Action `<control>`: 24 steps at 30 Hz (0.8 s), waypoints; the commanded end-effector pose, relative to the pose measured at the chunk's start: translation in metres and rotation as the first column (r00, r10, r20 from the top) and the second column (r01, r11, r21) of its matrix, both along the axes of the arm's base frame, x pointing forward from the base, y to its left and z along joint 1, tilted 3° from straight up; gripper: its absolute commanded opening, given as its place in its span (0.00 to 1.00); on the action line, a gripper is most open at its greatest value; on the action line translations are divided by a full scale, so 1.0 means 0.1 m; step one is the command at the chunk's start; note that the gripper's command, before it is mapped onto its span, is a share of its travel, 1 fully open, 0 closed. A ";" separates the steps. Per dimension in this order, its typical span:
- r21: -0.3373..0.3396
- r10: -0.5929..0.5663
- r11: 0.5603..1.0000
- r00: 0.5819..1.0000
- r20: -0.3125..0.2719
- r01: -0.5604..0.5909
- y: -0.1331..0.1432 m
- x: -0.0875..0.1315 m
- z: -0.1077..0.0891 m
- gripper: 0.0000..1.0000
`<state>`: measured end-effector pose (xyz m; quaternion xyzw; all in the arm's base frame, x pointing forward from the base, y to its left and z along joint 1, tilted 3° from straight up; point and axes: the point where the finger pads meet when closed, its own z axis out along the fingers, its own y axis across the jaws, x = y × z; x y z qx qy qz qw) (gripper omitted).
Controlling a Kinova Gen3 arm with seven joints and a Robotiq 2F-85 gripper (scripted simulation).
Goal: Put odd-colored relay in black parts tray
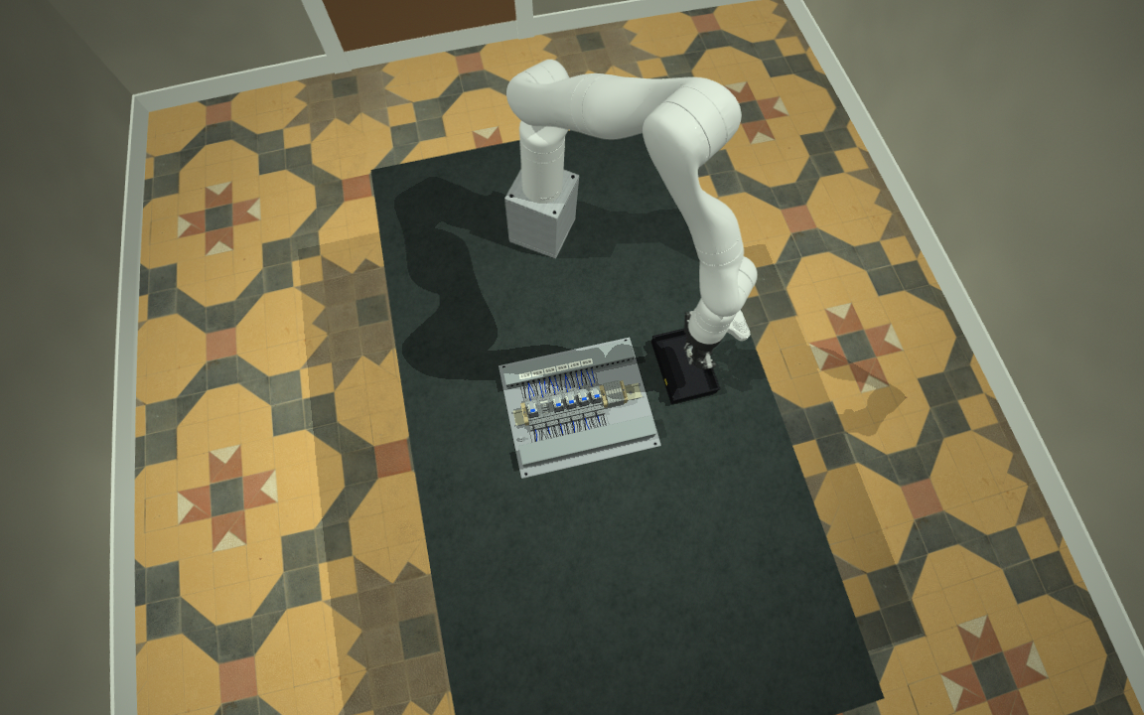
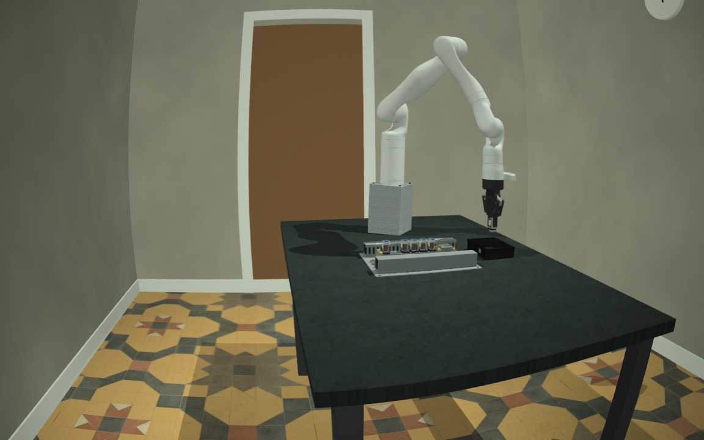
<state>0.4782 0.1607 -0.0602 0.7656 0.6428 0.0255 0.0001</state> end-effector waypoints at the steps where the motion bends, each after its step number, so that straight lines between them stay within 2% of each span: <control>1: -0.002 0.002 1.000 1.000 -0.007 -0.002 0.00 -0.02 -0.09 0.00; 24: -0.002 0.002 1.000 1.000 -0.007 -0.002 0.02 -0.01 -0.55 0.00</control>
